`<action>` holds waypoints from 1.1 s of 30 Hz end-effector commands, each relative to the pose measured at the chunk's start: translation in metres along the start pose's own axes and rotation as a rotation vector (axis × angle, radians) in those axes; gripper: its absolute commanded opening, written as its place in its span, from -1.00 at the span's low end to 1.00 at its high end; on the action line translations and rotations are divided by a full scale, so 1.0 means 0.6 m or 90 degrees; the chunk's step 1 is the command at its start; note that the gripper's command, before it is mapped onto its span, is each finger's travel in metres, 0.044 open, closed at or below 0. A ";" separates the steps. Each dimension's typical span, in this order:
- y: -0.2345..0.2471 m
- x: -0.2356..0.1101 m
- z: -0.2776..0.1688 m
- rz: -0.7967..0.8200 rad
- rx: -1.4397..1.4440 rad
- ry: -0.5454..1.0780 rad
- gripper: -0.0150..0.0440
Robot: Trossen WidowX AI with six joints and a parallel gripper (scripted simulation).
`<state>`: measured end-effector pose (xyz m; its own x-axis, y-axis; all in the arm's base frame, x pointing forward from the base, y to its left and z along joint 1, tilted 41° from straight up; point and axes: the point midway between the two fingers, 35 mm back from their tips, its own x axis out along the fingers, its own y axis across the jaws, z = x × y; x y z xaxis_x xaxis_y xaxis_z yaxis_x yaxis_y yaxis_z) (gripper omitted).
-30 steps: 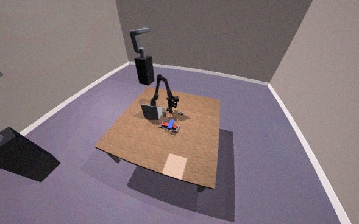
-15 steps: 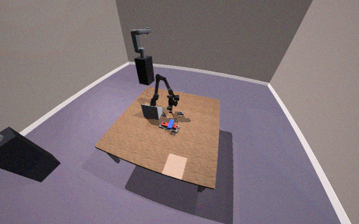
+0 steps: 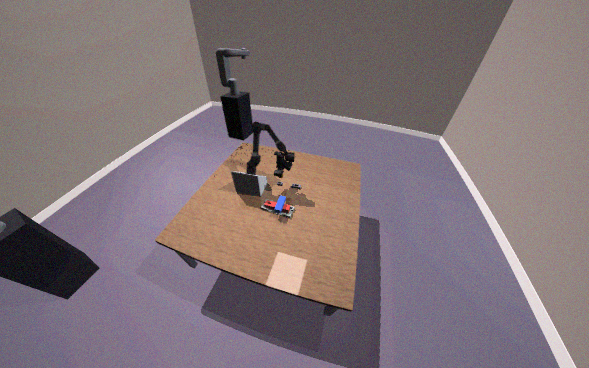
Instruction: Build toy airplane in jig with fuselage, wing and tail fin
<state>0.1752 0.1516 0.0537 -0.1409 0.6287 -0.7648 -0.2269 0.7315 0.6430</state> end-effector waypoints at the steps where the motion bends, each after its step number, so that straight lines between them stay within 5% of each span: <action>1: 0.003 -0.026 0.002 0.004 -0.006 -0.008 -0.49; 15: 0.010 -0.091 -0.012 0.013 -0.002 -0.012 -0.49; 33: -0.062 -0.087 0.018 -0.004 0.010 -0.016 -0.49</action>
<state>0.1944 0.1016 0.0770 -0.1202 0.6361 -0.7622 -0.2134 0.7333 0.6456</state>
